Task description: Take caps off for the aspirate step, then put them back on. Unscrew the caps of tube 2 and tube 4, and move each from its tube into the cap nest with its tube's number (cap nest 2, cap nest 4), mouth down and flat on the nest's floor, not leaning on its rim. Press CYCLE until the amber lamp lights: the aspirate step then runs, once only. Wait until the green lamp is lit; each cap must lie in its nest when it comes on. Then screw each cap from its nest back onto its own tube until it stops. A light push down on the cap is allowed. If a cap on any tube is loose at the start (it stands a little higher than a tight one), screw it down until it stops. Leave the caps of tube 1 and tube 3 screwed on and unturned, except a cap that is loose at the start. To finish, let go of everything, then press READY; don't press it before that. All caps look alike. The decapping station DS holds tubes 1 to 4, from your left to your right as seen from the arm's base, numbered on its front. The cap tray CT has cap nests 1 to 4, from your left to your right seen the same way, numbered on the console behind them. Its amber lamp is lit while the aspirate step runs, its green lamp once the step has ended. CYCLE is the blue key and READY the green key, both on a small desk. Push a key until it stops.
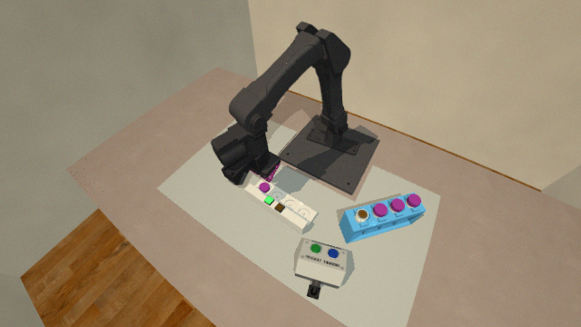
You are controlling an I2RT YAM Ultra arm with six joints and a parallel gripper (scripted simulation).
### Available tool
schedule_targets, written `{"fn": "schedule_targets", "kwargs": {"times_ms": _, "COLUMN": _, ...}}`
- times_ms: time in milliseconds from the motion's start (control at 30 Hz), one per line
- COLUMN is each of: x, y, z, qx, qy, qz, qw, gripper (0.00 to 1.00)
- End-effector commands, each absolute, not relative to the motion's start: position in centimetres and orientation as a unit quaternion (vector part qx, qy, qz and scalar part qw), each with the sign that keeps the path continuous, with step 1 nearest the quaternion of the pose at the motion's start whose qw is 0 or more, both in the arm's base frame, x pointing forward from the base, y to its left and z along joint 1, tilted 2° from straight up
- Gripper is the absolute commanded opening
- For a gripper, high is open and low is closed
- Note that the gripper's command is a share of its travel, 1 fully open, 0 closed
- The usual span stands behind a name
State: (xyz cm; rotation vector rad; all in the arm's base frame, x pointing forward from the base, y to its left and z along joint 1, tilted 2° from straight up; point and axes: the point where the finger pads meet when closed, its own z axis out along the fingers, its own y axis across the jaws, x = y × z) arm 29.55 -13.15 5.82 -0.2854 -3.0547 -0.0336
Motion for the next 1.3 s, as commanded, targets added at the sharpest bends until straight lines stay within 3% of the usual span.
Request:
{"fn": "schedule_targets", "kwargs": {"times_ms": 0, "x": 30.6, "y": -13.6, "z": 4.8, "qx": -0.092, "qy": -0.996, "qz": -0.003, "qw": 0.011, "gripper": 0.47}}
{"fn": "schedule_targets", "kwargs": {"times_ms": 267, "x": 30.6, "y": -13.7, "z": 1.8, "qx": -0.092, "qy": -0.996, "qz": -0.003, "qw": 0.011, "gripper": 0.47}}
{"fn": "schedule_targets", "kwargs": {"times_ms": 1267, "x": 30.4, "y": -13.6, "z": 0.8, "qx": -0.092, "qy": -0.996, "qz": -0.003, "qw": 0.011, "gripper": 0.47}}
